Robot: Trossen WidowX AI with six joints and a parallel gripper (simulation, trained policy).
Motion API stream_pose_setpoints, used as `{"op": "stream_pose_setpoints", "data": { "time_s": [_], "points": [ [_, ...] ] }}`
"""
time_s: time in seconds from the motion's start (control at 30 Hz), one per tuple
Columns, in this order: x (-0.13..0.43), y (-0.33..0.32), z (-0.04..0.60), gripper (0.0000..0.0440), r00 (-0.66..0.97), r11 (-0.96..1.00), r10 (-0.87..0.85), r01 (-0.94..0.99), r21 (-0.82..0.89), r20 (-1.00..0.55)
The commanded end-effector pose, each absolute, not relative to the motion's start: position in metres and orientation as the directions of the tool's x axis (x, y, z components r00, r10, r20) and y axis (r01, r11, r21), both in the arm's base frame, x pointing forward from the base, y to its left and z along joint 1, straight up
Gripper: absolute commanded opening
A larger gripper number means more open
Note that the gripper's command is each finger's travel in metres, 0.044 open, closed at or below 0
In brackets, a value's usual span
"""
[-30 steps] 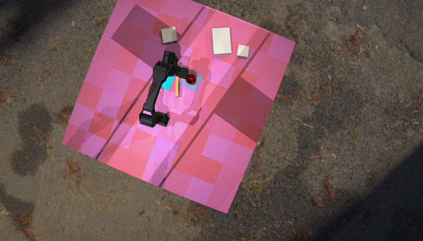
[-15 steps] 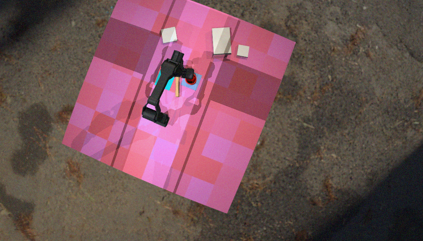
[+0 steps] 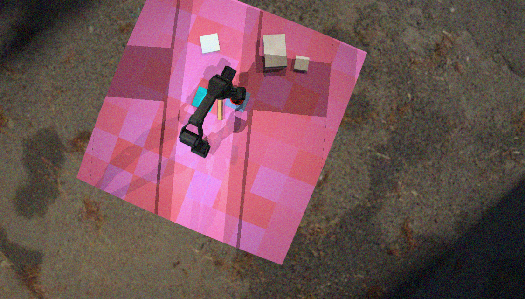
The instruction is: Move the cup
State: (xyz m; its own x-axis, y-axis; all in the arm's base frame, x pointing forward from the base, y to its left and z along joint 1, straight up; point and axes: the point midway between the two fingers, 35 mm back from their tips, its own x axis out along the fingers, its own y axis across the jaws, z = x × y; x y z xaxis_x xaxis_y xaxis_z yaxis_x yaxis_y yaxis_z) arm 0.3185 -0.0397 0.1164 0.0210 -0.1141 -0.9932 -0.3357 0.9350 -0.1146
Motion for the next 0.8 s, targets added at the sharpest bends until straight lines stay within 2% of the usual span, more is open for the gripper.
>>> {"op": "stream_pose_setpoints", "data": {
  "time_s": [0.0, 0.3, 0.5, 0.53, 0.77],
  "points": [
    [0.315, -0.043, 0.101, 0.0153, -0.01, 0.925, -0.116, -0.365, -0.104, -0.993],
    [0.311, -0.047, 0.065, 0.0161, -0.047, 0.888, -0.1, -0.454, -0.068, -0.994],
    [0.307, -0.049, 0.053, 0.0012, -0.067, 0.844, -0.1, -0.534, -0.049, -0.993],
    [0.306, -0.05, 0.053, 0.0, -0.069, 0.836, -0.1, -0.546, -0.046, -0.993],
    [0.305, -0.048, 0.063, 0.0, -0.071, 0.789, -0.09, -0.613, -0.028, -0.993]
  ]
}}
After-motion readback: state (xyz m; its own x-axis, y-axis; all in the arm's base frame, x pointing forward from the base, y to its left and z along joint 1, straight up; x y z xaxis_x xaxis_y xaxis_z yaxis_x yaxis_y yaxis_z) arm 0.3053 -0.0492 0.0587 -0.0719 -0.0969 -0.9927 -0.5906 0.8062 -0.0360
